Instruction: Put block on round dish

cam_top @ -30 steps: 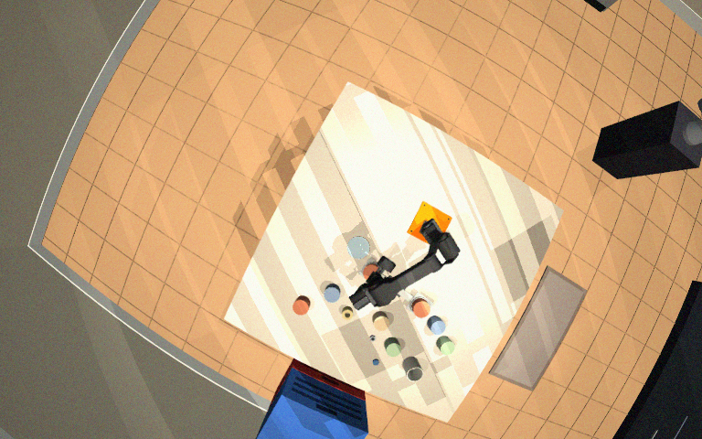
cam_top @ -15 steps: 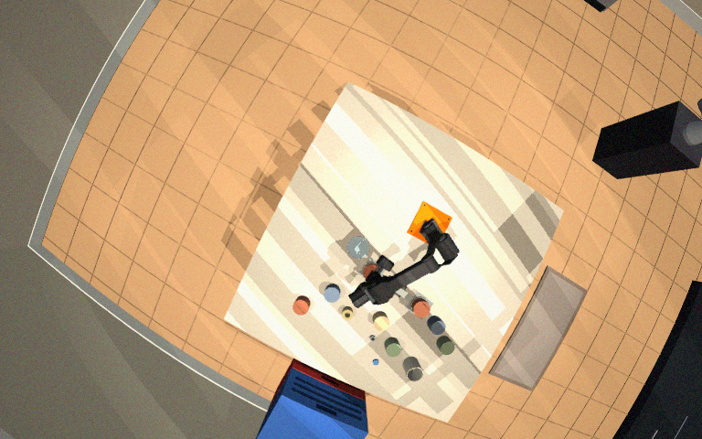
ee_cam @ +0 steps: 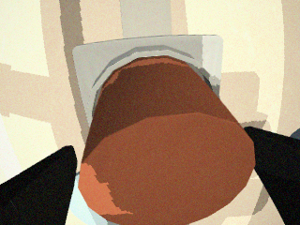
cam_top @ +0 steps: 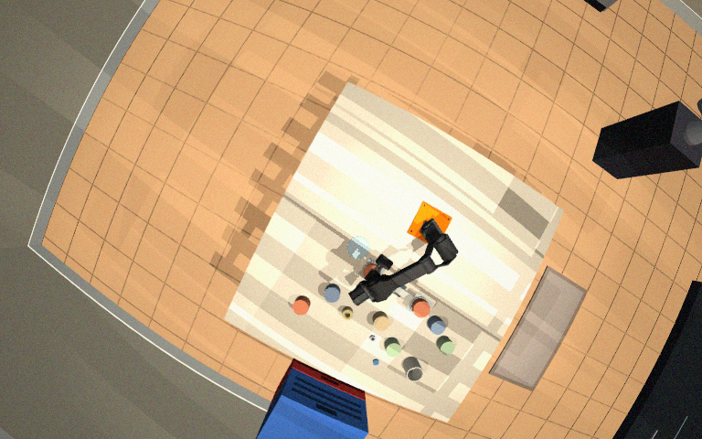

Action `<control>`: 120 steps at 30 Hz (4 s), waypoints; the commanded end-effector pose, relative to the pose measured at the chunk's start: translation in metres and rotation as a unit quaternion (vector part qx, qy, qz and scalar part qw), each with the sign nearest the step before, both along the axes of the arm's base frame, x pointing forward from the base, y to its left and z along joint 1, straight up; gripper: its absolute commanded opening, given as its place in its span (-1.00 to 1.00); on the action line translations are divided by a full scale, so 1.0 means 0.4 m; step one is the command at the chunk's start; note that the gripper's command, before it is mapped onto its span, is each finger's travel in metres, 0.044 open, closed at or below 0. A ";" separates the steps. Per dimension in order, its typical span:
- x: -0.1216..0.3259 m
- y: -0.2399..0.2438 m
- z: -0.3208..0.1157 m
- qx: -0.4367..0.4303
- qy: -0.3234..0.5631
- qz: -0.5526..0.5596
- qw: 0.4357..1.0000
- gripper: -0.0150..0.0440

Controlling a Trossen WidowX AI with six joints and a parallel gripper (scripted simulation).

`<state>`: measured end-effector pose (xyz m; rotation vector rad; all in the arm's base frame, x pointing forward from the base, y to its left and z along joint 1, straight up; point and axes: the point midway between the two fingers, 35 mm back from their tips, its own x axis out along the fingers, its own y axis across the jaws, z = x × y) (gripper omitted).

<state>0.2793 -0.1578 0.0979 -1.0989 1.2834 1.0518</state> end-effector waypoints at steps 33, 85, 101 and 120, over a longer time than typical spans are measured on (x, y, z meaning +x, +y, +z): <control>0.006 -0.001 -0.012 0.002 -0.002 0.003 1.000 -0.49; 0.013 -0.005 0.160 0.002 -0.003 0.003 1.000 -0.49; 0.007 -0.002 0.213 0.002 -0.004 0.003 1.000 -0.49; -0.005 0.005 0.274 0.002 -0.004 0.003 1.000 -0.49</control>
